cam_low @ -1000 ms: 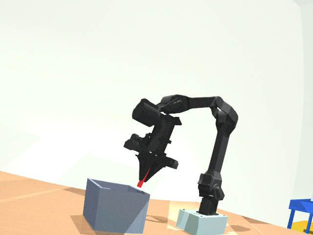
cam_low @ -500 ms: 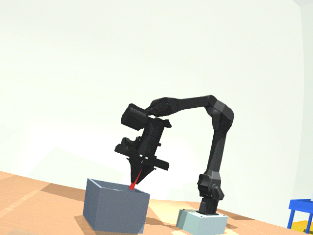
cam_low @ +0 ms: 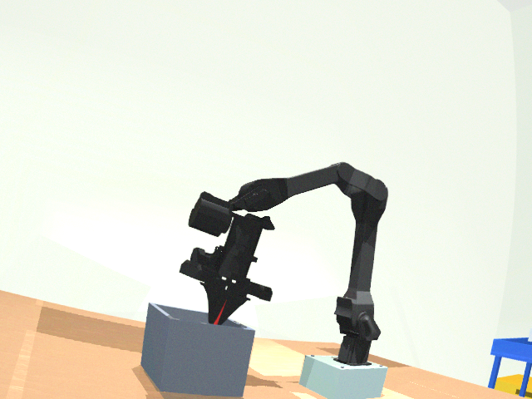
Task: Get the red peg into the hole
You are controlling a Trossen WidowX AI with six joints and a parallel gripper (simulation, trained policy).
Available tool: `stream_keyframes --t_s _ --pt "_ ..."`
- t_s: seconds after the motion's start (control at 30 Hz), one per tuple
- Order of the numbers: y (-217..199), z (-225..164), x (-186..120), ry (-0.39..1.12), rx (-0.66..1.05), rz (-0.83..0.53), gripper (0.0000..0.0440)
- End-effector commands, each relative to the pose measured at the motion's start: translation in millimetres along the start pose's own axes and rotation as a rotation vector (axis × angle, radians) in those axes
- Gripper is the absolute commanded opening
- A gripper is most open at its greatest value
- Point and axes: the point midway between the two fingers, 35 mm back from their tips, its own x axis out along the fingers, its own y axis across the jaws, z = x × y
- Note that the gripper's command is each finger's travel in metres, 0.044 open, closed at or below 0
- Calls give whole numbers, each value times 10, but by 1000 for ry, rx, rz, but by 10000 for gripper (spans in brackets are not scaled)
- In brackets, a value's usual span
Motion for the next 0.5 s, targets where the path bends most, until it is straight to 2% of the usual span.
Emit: stream_keyframes --t_s 0.0,0.47 --pt "15 27 110 12 -10 -5 0" --pt "84 124 410 29 -59 -7 0"
